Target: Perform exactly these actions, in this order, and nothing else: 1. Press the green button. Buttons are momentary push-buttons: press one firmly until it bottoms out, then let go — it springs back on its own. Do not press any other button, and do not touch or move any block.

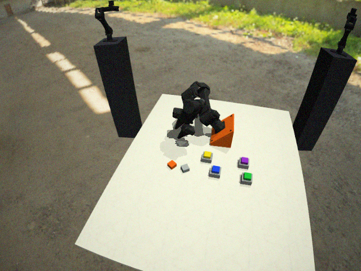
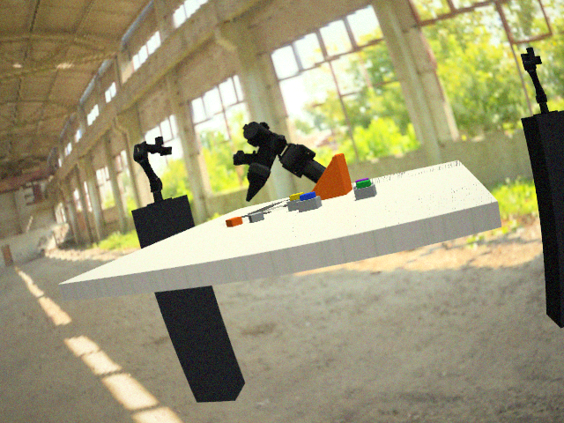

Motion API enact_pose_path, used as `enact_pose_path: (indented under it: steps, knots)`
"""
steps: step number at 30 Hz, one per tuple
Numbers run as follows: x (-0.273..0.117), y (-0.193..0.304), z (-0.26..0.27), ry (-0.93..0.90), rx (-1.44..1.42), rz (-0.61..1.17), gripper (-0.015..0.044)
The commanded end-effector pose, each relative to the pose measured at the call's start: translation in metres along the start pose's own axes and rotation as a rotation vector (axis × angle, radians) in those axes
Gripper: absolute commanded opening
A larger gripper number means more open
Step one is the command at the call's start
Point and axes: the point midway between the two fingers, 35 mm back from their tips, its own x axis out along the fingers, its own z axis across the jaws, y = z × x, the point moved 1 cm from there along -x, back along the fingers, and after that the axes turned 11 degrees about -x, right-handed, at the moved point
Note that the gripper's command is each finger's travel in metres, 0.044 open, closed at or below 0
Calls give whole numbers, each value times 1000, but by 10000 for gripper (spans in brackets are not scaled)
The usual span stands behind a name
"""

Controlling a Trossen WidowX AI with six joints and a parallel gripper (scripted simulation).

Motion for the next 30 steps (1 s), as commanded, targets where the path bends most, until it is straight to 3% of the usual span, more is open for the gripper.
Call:
enact_pose_path:
  steps: [1,14,30]
  knots:
    - [0,0,0,-2,-3,1,400]
    - [-16,-46,46,-190,-266,108,400]
    - [-76,-82,185,-399,-621,296,400]
